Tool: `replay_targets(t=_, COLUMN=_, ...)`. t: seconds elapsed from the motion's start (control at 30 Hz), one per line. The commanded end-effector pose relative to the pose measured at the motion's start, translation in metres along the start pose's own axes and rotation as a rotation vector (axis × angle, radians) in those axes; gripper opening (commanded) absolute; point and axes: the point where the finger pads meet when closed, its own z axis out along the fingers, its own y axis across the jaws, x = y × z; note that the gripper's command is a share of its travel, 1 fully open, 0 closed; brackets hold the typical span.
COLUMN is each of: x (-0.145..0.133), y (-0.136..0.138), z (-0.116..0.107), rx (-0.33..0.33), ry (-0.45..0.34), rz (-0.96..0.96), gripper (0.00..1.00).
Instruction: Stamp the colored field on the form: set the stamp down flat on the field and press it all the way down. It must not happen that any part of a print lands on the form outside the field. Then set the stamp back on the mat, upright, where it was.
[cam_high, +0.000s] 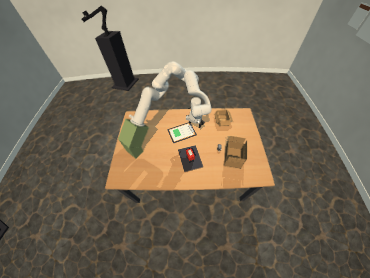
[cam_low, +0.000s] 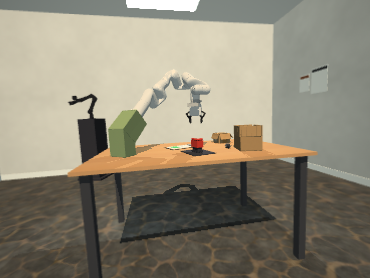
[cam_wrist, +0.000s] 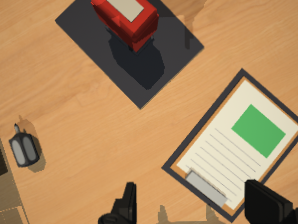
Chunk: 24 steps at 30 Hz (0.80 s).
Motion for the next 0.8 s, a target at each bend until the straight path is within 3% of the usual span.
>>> replay_targets(t=0.0, x=-0.035, y=0.018, z=-0.001, rx=0.021, ry=0.057, rz=0.197, gripper=1.0)
replay_targets(t=0.13, x=-0.073, y=0.052, z=0.001, rx=0.027, ry=0.046, rz=0.408, gripper=1.0)
replay_targets(t=0.3, x=-0.101, y=0.084, z=0.001, rx=0.029, ry=0.033, rz=0.59, gripper=1.0)
replay_targets(t=0.47, x=-0.111, y=0.099, z=0.001, rx=0.029, ry=0.026, rz=0.669, gripper=1.0)
replay_targets(t=0.77, x=-0.112, y=0.101, z=0.001, rx=0.029, ry=0.025, rz=0.678, gripper=1.0)
